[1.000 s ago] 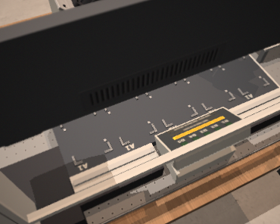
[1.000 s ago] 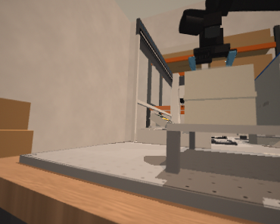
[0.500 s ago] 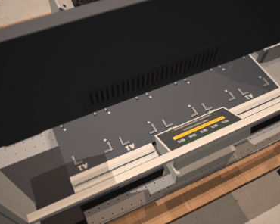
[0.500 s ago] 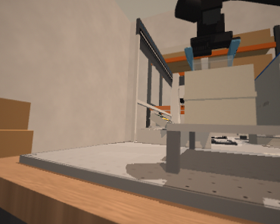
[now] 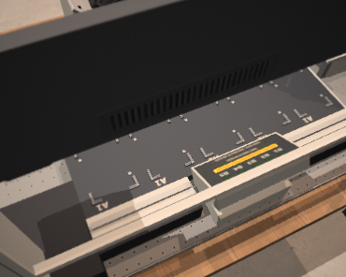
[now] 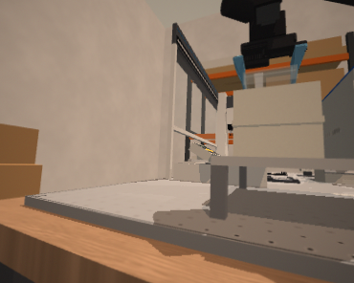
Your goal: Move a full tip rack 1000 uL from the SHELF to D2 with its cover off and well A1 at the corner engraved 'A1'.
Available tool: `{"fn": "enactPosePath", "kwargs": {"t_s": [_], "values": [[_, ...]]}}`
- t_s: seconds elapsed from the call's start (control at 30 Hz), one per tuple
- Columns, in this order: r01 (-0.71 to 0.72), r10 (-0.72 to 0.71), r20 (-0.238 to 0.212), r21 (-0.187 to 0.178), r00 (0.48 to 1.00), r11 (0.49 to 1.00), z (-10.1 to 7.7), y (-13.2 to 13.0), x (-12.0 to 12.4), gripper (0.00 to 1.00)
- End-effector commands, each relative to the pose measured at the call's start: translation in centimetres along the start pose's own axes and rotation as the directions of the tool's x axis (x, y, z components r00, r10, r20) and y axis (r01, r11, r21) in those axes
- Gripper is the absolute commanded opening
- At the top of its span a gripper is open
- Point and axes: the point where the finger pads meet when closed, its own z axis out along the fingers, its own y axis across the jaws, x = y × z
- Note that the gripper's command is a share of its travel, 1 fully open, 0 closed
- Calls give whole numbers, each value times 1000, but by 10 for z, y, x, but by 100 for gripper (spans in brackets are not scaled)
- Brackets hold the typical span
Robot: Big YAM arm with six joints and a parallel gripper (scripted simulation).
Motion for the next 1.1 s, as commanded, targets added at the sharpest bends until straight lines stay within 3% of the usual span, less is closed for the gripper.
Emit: {"fn": "enactPosePath", "kwargs": {"t_s": [0.0, 0.2, 0.3, 0.4, 0.43, 0.57, 0.6, 0.87, 0.93, 0.97, 1.07], "values": [[13, -14, 23, 29, 1000, 999, -15, 0, -10, 0], [13, -14, 23, 29, 1000, 999, -15, -1, -10, 0], [-21, 21, 4, 18, 1000, 1000, -8, -5, 2, 0], [13, -14, 22, 29, 1000, 999, -15, -1, -9, 0], [-18, 18, 5, 18, 1000, 1000, -8, -5, 2, 0], [-17, 17, 4, 16, 1000, 1000, -7, -5, 3, 0], [13, -14, 22, 29, 1000, 999, -15, -1, -9, 0], [13, -14, 22, 29, 1000, 999, -15, -1, -9, 0], [-15, 15, 5, 19, 1000, 1000, -8, -5, 3, 0], [13, -14, 22, 29, 1000, 999, -15, -1, -9, 0], [13, -14, 22, 29, 1000, 999, -15, -1, -9, 0]]}}
